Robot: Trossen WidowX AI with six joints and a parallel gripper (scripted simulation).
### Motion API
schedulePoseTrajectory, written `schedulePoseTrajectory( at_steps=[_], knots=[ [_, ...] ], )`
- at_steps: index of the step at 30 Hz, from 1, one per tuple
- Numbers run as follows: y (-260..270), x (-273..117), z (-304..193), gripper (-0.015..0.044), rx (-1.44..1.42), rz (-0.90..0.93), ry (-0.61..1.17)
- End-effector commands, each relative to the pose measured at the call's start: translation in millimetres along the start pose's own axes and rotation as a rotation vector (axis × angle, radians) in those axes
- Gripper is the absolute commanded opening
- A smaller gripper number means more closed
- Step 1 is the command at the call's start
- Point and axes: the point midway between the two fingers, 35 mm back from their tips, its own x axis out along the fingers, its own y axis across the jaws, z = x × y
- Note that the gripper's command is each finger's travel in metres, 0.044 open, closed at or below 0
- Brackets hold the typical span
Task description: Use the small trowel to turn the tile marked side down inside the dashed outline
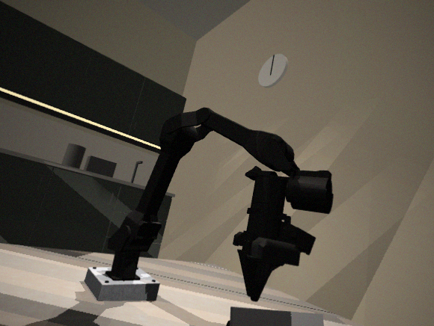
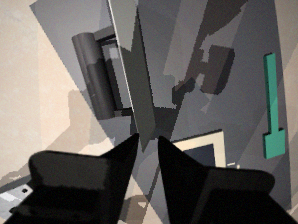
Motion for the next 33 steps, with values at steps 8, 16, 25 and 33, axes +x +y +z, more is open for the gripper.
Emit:
schedulePoseTrajectory(
  at_steps=[8, 16, 25, 33],
  knots=[
    [9.5, 1.5, -4.0, 0.0100, 0.368, -0.002, 0.003],
    [16.7, 2.0, -6.8, 0.0100, 0.645, -0.002, 0.003],
    [24.8, 2.9, -10.1, 0.0100, 0.957, -0.001, 0.003],
    [31.9, 3.9, -13.2, 0.0100, 1.234, 0.000, 0.002]
  ],
)
